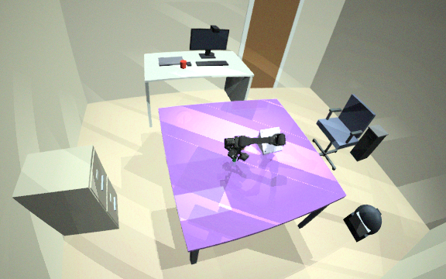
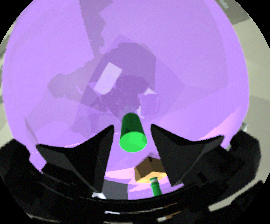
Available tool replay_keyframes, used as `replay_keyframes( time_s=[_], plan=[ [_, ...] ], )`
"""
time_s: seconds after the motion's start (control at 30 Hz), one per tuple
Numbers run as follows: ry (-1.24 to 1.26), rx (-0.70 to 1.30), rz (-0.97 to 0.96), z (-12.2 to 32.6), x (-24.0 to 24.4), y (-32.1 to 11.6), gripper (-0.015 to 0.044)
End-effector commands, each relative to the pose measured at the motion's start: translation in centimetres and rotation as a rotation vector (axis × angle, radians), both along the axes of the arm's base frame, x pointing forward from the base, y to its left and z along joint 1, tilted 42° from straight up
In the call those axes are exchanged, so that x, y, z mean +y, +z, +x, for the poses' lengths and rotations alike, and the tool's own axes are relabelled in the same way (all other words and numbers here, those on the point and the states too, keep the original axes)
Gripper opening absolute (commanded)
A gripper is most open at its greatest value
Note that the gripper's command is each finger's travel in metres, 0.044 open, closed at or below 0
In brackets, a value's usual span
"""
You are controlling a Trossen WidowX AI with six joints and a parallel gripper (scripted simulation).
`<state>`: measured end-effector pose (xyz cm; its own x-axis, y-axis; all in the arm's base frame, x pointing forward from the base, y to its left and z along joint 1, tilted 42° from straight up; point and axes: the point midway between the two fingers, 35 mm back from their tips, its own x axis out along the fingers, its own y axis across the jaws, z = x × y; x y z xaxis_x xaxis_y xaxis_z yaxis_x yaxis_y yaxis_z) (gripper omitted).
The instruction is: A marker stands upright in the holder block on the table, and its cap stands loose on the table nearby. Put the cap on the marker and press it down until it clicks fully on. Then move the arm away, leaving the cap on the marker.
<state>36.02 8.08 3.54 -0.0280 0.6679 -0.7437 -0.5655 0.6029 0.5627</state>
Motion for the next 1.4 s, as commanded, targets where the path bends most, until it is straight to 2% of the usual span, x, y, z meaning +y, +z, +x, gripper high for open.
replay_keyframes(
  time_s=[0.0,0.07,0.2,0.5,0.6,0.63,1.2,1.37],
  plan=[
    [-0.004,0.005,0.004,-0.2,0.5,-0.5,0.025],
    [-0.004,0.005,0.004,-0.2,0.5,-0.6,0.025],
    [-0.004,0.005,0.004,-0.2,0.5,-0.6,0.0145],
    [-0.004,0.005,0.004,-0.2,0.5,-0.6,0.0085],
    [-0.004,0.005,0.003,-0.1,0.2,-0.3,0.0006],
    [-0.004,0.005,0.003,-0.1,0.0,-0.1,0.0],
    [-0.004,0.006,0.001,0.0,-3.5,3.7,0.0],
    [-0.005,0.005,-0.002,-0.2,-4.2,3.6,0.0]
  ],
)
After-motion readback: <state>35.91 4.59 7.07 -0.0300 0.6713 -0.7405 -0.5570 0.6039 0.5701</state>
